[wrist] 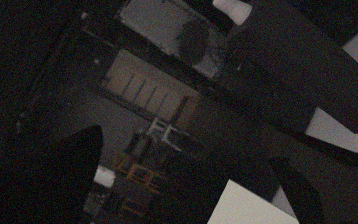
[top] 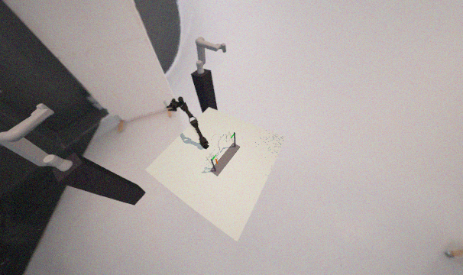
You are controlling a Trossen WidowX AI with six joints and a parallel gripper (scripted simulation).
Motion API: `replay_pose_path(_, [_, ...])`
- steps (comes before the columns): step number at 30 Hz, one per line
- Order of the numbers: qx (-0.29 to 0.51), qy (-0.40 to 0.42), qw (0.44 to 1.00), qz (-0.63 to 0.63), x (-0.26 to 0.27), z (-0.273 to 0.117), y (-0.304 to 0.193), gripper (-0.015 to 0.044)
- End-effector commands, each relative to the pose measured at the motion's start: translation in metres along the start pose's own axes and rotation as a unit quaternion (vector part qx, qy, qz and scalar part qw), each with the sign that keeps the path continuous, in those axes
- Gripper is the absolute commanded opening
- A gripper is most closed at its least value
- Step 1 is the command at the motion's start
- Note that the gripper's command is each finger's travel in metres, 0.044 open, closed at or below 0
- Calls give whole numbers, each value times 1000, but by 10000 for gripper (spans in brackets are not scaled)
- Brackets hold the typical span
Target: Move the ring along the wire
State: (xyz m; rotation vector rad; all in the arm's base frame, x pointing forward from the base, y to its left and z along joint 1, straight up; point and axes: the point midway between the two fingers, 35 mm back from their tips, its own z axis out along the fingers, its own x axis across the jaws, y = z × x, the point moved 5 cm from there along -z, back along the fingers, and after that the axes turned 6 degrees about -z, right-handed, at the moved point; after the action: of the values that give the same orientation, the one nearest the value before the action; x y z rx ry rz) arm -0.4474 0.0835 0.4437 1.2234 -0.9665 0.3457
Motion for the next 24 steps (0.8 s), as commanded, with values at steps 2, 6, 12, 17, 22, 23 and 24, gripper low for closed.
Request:
replay_pose_path(2, [-5, -2, 1000, 2, 0, -2, 0, 347])
replay_pose_path(6, [-43, -19, 999, 17, 3, -18, 4, 242])
replay_pose_path(12, [-129, -56, 989, 50, 8, -55, 9, 160])
replay_pose_path(17, [-201, -85, 973, 75, 13, -86, 9, 160])
replay_pose_path(22, [-272, -113, 951, 98, 19, -118, 6, 160])
replay_pose_path(23, [-287, -118, 945, 102, 20, -124, 5, 160])
replay_pose_path(24, [-301, -123, 940, 106, 21, -130, 4, 160])
